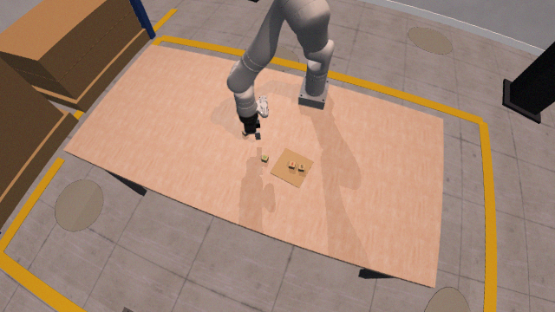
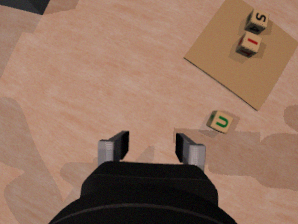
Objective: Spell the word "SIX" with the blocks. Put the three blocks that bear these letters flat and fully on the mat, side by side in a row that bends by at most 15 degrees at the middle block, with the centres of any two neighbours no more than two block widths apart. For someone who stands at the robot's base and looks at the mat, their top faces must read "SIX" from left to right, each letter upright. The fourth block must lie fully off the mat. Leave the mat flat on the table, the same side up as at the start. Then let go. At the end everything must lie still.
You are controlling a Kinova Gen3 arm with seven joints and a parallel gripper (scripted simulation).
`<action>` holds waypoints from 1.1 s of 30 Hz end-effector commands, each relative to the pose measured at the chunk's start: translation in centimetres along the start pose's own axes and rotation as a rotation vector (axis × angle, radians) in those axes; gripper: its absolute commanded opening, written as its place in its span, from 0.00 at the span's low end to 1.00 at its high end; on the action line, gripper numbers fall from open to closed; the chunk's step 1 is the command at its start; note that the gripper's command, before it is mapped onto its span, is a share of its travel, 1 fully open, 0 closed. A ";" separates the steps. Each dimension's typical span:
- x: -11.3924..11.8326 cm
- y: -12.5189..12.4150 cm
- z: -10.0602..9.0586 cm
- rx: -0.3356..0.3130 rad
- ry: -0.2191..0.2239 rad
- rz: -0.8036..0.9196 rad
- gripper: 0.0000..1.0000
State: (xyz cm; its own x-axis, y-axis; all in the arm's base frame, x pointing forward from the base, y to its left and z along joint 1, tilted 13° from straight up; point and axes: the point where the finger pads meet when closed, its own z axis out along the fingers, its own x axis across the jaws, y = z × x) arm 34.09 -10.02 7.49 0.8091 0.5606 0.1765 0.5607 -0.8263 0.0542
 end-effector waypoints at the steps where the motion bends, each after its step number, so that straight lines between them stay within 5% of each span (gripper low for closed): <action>1: -0.9 0.7 0.1 -0.002 -0.005 0.090 1.00; 21: -3.3 3.8 -0.4 -0.004 0.025 0.634 1.00; 33: -4.2 4.9 -0.7 -0.003 0.038 0.821 1.00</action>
State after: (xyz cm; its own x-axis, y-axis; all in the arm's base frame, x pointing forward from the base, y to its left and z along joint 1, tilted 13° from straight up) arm 33.56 -16.06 7.73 0.9592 -0.2026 0.1973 -0.1854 -0.9773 -0.1021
